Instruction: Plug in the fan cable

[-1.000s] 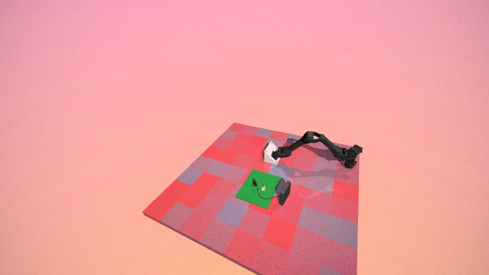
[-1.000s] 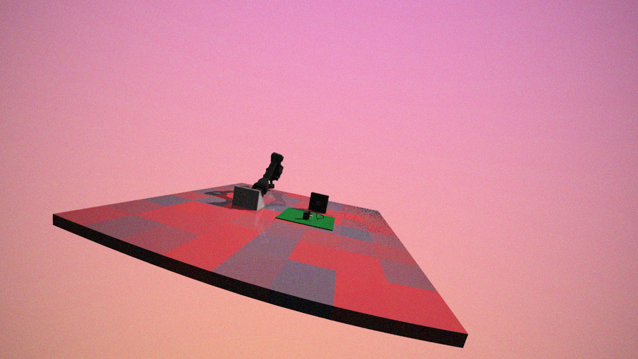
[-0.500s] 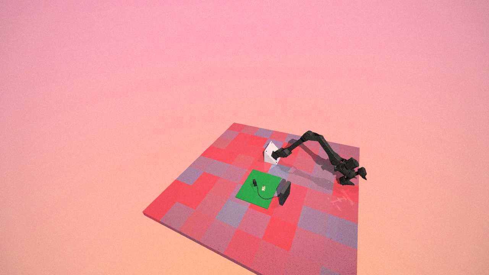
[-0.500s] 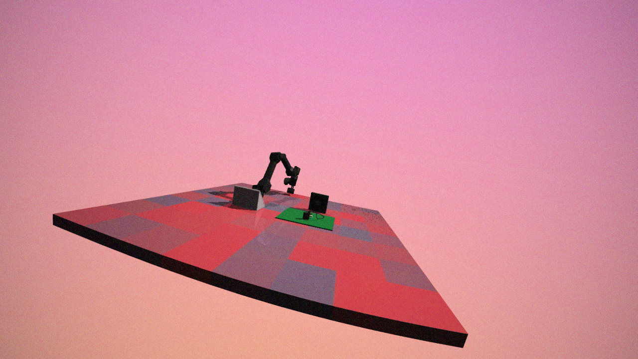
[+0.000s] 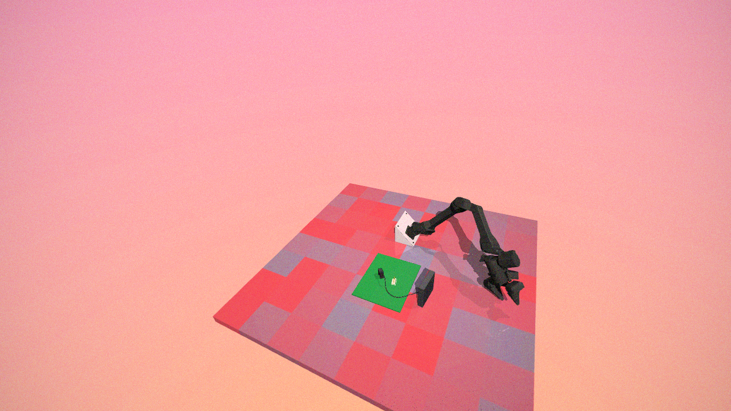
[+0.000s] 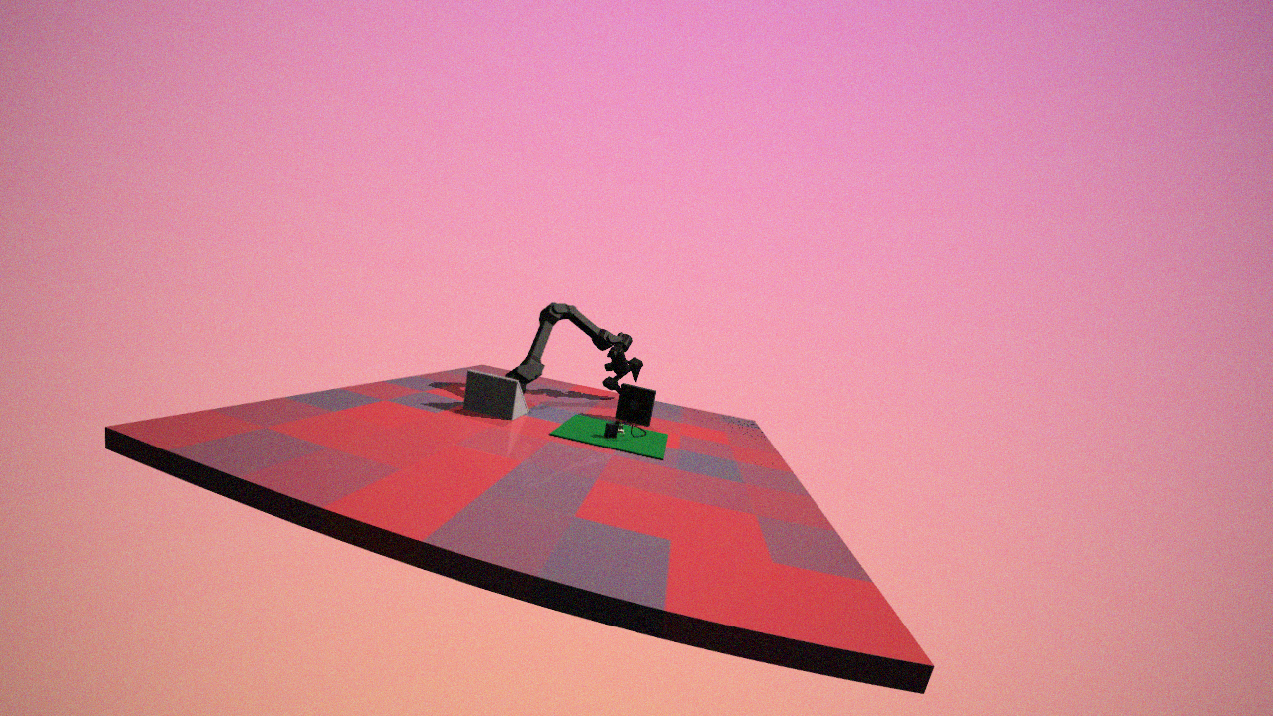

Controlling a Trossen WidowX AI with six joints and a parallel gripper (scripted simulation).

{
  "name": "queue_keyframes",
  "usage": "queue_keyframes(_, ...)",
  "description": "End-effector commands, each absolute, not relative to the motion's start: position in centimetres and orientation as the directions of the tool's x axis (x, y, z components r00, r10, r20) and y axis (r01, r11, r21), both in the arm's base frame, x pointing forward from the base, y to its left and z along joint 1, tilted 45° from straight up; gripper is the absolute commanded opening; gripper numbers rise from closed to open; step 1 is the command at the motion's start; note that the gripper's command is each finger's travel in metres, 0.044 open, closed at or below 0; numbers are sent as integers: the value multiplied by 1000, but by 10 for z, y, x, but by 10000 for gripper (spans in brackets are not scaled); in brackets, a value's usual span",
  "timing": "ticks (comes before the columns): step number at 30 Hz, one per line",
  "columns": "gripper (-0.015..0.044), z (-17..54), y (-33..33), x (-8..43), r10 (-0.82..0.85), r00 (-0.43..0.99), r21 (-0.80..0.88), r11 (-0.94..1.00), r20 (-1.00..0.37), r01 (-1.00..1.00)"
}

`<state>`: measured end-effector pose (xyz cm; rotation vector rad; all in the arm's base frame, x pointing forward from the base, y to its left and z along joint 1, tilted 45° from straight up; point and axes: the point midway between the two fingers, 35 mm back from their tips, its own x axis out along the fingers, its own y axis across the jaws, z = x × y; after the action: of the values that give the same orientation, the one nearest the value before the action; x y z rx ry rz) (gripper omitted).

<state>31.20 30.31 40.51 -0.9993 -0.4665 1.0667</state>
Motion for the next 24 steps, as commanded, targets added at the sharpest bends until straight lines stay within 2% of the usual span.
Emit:
queue_keyframes(1, 440, 377, 254, 360, 794, 561, -674, 282, -235, -683)
queue_keyframes(6, 440, 342, 198, 401, 687, 632, -386, 507, -359, -771)
queue_keyframes(11, 440, 309, 140, 428, 583, 664, -96, 713, -468, -694)
queue_keyframes(18, 440, 258, 59, 447, 466, 636, 299, 884, -615, -358)
queue_keyframes(24, 440, 213, -8, 448, 411, 564, 539, 839, -716, 72)
